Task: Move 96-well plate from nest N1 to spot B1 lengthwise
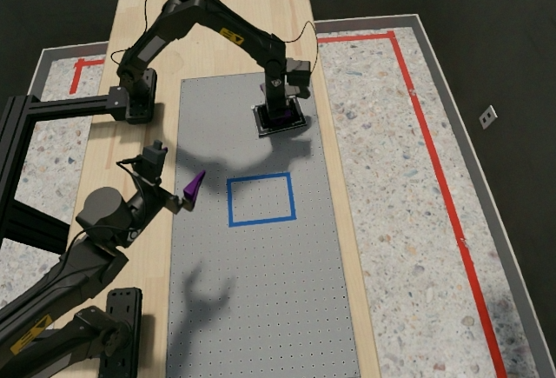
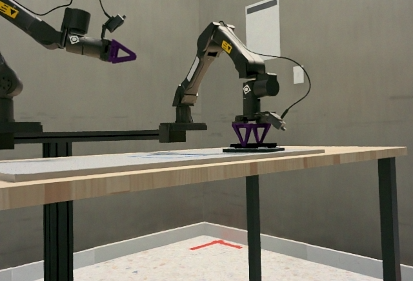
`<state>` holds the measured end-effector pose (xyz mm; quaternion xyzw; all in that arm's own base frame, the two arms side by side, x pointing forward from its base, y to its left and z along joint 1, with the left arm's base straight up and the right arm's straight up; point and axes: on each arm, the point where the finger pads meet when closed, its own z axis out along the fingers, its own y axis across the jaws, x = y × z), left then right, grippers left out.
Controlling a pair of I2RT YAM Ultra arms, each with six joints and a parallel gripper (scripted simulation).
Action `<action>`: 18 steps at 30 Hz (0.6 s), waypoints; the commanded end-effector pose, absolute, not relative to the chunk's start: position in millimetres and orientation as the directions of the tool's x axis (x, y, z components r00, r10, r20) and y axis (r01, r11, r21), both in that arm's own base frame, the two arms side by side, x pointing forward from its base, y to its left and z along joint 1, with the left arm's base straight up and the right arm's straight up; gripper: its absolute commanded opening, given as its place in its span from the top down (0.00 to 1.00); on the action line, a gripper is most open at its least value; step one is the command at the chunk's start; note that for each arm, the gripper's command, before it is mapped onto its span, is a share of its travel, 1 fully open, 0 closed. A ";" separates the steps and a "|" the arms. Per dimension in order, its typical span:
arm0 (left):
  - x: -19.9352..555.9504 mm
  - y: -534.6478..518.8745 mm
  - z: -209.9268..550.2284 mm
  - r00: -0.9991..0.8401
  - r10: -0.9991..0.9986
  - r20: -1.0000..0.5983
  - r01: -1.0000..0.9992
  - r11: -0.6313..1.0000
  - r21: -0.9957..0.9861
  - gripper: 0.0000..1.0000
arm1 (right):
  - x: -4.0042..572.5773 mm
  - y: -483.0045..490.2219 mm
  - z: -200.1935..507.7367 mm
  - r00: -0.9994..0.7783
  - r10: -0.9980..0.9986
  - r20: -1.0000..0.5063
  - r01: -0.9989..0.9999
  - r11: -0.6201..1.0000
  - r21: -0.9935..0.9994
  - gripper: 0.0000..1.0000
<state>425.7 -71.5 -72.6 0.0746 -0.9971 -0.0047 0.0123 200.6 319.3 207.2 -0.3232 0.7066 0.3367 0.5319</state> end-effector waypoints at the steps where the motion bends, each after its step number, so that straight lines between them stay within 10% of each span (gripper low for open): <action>1: 441.4 -79.7 -68.5 -0.989 -0.149 -0.017 -0.149 0.989 0.000 0.00 | 201.9 315.8 216.5 -0.206 -0.083 -0.975 -0.813 0.569 0.123 0.00; 18: 444.9 -77.9 -67.3 -0.988 -0.155 -0.027 -0.155 0.988 -0.004 0.10 | 201.9 315.8 216.5 -0.206 -0.083 -0.975 -0.813 0.569 0.123 0.00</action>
